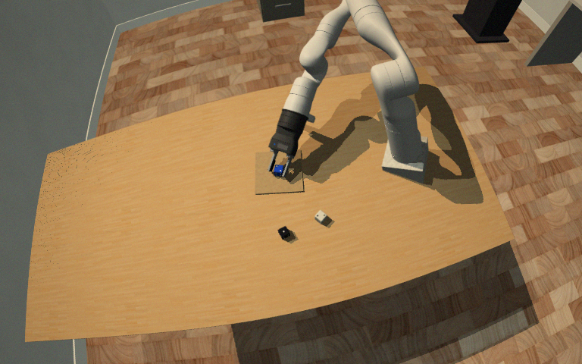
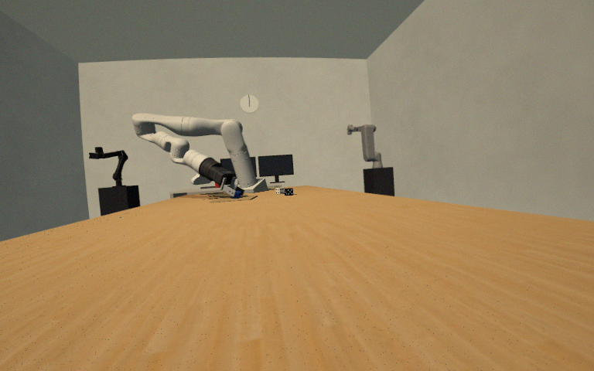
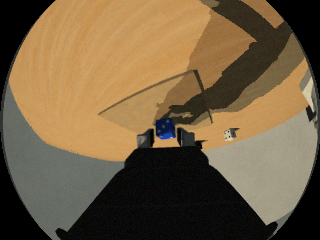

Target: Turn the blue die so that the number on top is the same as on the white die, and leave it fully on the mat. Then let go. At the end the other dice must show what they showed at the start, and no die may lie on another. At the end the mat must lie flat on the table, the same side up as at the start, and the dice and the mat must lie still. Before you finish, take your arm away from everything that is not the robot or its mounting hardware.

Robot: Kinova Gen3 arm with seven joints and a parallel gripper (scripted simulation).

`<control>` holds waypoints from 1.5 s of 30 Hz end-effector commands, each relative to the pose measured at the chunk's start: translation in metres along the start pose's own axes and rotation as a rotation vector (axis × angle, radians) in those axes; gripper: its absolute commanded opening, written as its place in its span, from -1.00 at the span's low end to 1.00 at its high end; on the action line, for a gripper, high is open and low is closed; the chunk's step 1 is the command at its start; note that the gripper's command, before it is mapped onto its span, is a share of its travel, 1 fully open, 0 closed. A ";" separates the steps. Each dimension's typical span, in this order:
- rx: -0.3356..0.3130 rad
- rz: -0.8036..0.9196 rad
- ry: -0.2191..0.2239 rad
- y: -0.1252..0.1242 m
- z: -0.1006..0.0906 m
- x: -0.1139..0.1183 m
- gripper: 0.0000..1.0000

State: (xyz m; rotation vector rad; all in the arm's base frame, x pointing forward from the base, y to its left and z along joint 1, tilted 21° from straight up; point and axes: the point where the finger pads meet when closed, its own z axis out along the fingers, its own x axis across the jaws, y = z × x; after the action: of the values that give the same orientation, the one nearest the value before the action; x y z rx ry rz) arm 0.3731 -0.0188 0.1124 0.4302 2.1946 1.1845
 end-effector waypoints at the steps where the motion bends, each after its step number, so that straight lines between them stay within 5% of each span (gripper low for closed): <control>1: 0.001 -0.011 -0.006 -0.001 0.001 -0.002 0.57; 34: 0.001 -0.011 -0.006 -0.001 0.000 -0.002 0.57; 45: 0.001 -0.011 -0.006 -0.001 -0.019 -0.002 0.57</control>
State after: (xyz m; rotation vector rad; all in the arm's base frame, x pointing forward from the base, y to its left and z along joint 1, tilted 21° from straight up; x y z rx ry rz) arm 0.3663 -0.0244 0.1167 0.4231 2.1967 1.1860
